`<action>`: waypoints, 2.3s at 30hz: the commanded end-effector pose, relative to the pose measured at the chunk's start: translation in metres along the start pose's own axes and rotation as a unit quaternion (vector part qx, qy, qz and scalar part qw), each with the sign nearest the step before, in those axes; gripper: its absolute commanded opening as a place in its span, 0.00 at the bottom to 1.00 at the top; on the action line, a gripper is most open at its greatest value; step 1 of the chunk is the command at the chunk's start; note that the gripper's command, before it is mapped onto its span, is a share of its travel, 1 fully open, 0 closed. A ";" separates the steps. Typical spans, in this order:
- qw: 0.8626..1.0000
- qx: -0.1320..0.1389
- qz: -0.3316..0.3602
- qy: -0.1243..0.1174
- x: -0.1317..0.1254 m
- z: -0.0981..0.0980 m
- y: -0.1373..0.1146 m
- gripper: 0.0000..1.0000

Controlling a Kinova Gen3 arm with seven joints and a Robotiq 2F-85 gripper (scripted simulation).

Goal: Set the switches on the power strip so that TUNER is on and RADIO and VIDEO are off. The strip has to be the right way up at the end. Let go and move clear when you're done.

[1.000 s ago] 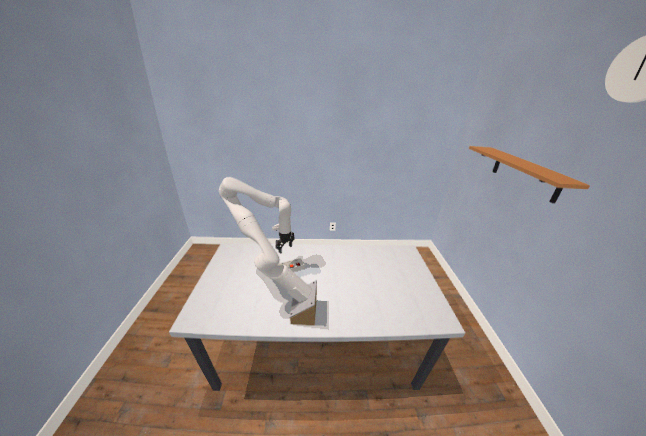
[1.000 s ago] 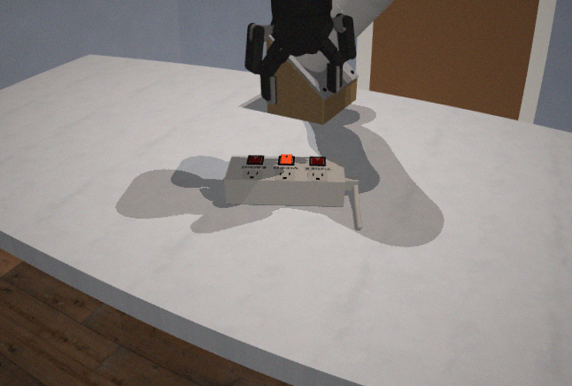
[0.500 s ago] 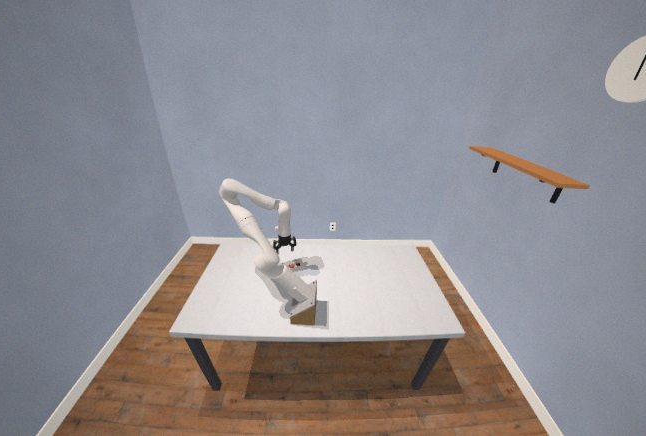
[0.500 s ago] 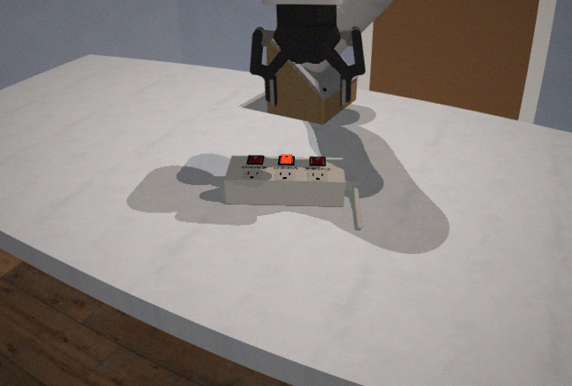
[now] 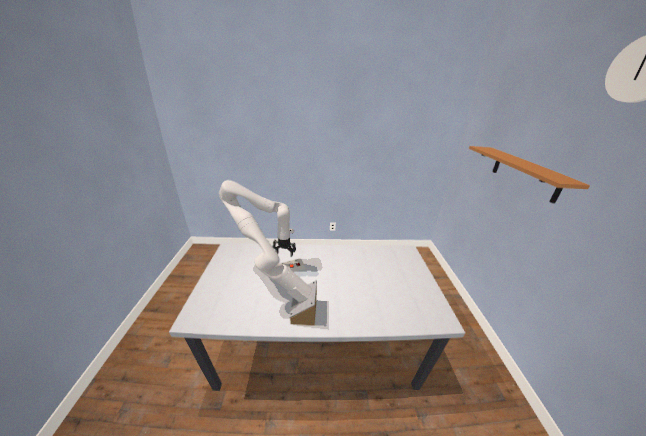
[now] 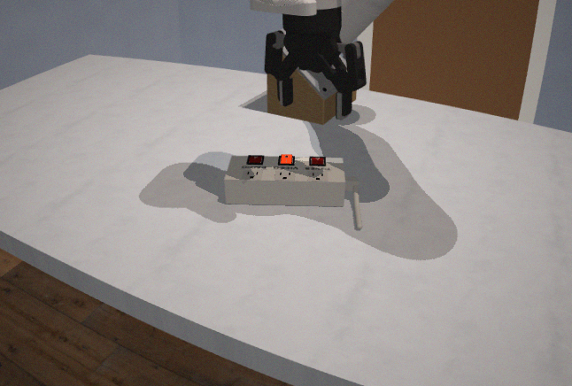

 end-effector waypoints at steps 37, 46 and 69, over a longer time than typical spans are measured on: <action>0.903 0.009 0.430 0.011 -0.002 0.020 0.017 1.00; 0.889 0.011 0.457 0.011 -0.002 0.021 0.018 1.00; 0.887 0.011 0.461 0.011 -0.002 0.021 0.018 0.00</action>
Point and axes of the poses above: the point where the finger pads meet when closed, its own z axis out along the fingers, its own x axis across the jaws, y = z × x, the point moved 4 cm from there along -z, back along the fingers, and after that the axes turned 11 degrees about -z, right-handed, at the moved point
